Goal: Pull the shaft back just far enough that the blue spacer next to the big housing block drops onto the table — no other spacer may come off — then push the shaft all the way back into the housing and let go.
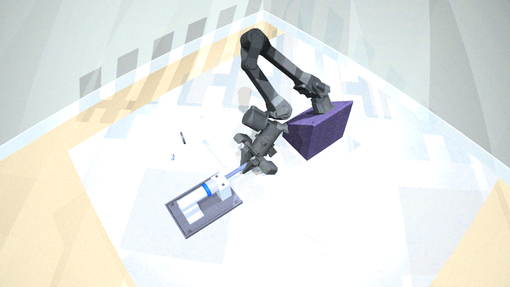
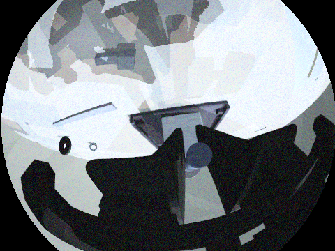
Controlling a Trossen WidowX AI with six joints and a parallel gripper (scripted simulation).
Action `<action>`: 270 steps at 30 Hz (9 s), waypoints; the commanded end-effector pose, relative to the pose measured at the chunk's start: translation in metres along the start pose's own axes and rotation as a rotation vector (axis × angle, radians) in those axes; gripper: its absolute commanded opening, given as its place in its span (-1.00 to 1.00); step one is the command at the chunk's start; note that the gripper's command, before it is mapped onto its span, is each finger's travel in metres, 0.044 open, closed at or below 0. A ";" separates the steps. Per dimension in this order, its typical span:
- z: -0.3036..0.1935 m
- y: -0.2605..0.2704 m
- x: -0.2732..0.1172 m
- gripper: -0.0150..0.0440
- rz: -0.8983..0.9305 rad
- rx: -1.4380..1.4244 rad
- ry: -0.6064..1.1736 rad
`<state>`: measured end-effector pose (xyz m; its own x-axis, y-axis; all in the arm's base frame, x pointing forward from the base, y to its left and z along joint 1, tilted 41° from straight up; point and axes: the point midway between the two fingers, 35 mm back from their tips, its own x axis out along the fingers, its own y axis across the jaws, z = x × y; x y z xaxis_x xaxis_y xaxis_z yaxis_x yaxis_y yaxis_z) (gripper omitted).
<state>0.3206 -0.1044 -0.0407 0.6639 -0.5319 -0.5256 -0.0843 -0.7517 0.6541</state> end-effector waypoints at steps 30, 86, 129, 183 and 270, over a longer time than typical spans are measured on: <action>0.003 0.000 -0.003 -0.49 -0.001 -0.003 -0.002; 0.007 0.000 -0.007 -0.49 -0.001 -0.004 -0.002; 0.010 0.000 -0.009 -0.49 -0.001 -0.004 -0.003; 0.013 0.000 -0.013 -0.49 -0.002 -0.004 -0.003; 0.019 0.000 -0.018 -0.49 -0.002 -0.004 -0.003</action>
<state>0.2977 -0.1021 -0.0408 0.6645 -0.5321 -0.5247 -0.0855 -0.7517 0.6539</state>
